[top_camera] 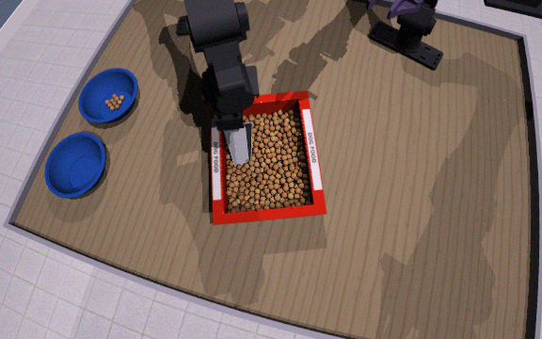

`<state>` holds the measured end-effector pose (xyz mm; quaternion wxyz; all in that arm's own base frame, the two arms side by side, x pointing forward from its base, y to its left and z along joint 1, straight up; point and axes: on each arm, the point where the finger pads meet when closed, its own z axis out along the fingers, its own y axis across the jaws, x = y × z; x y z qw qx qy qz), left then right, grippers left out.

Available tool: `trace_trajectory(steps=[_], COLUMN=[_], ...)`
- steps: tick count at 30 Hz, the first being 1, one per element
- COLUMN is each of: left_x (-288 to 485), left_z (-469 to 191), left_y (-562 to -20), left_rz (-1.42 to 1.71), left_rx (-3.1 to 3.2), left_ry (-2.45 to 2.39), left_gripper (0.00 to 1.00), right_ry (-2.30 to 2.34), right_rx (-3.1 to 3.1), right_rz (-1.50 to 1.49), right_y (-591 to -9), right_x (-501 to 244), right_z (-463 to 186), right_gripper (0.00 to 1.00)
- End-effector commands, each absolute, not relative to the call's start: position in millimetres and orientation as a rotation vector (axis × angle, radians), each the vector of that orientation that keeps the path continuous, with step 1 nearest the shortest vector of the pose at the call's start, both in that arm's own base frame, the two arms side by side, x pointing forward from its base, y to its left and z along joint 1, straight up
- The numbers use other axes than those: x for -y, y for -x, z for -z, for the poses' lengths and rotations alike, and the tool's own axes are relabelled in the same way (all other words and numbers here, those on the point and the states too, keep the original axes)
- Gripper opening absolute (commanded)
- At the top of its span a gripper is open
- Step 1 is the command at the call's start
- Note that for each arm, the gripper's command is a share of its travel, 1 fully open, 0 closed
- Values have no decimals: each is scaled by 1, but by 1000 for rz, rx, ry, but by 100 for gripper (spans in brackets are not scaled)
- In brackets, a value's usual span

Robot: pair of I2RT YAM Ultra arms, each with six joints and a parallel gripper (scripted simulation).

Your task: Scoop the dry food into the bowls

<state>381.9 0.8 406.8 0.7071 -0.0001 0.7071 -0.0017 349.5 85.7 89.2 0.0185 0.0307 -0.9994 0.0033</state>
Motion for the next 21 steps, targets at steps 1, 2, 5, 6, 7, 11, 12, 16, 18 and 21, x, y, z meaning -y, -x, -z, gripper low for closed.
trace_trajectory(steps=[1, 2, 5, 6, 7, 11, 12, 16, 18, 21], left_x=[-1, 3, 11, 13, 13, 16, 16, 15, 14, 13], left_z=[-372, -375, -353, -348, -348, -328, -320, -272, -249, -215], left_y=[-395, -400, -414, -419, -419, -430, -434, -444, -446, -445], left_rz=[57, 94, 238, 293, 293, 425, 467, 653, 754, 916], left_rx=[-1661, -1637, -1675, -1679, -1679, -1703, -1720, -1808, -1848, -1900], left_ry=[10, 7, 12, 15, 15, 27, 37, 99, 138, 204], left_gripper=[26, 26, 26, 26, 26, 26, 26, 26, 26, 26], right_ry=[-110, -110, -110, -110, -110, -110, -110, -110, -110, -110], right_rx=[3148, 3148, 3148, 3148, 3148, 3148, 3148, 3148, 3148, 3148], right_rz=[4, 4, 4, 4, 4, 4, 4, 4, 4, 4], right_y=[-356, -356, -356, -356, -356, -356, -356, -356, -356, -356], right_x=[-91, -91, -91, -91, -91, -91, -91, -91, -91, -91], right_z=[-105, -105, -105, -105, -105, -105, -105, -105, -105, -105], right_gripper=[0, 0, 0, 0, 0, 0, 0, 0, 0, 0])
